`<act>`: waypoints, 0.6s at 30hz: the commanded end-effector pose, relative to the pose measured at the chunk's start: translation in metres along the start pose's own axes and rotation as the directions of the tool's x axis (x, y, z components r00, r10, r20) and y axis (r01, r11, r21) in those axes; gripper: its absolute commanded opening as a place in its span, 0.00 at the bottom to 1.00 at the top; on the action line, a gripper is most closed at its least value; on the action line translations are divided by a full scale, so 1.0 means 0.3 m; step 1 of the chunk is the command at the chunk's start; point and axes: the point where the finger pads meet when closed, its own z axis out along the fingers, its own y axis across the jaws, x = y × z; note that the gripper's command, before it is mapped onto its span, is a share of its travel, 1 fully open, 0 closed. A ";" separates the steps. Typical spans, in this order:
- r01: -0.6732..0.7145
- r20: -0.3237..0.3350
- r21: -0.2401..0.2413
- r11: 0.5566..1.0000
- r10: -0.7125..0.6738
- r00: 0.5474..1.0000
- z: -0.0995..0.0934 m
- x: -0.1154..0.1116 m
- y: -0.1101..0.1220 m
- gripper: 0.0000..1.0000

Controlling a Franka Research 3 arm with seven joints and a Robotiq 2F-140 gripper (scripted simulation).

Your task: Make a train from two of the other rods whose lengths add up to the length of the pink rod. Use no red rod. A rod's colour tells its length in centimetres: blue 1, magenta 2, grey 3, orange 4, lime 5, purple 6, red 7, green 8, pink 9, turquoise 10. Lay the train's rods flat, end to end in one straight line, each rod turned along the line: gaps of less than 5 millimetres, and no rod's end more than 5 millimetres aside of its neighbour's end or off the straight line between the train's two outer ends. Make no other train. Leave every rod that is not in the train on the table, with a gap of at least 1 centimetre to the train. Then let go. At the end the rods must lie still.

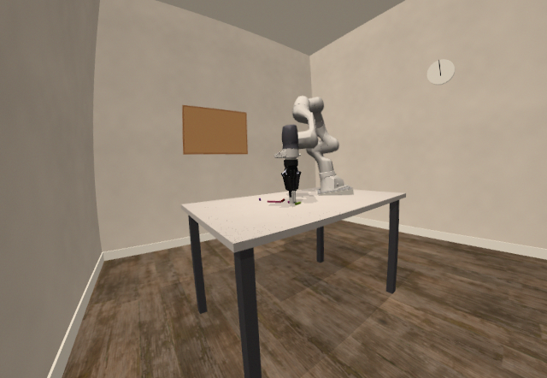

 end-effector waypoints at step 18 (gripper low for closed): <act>-0.011 0.007 0.018 1.000 0.011 1.000 0.024 -0.003 -0.019 0.03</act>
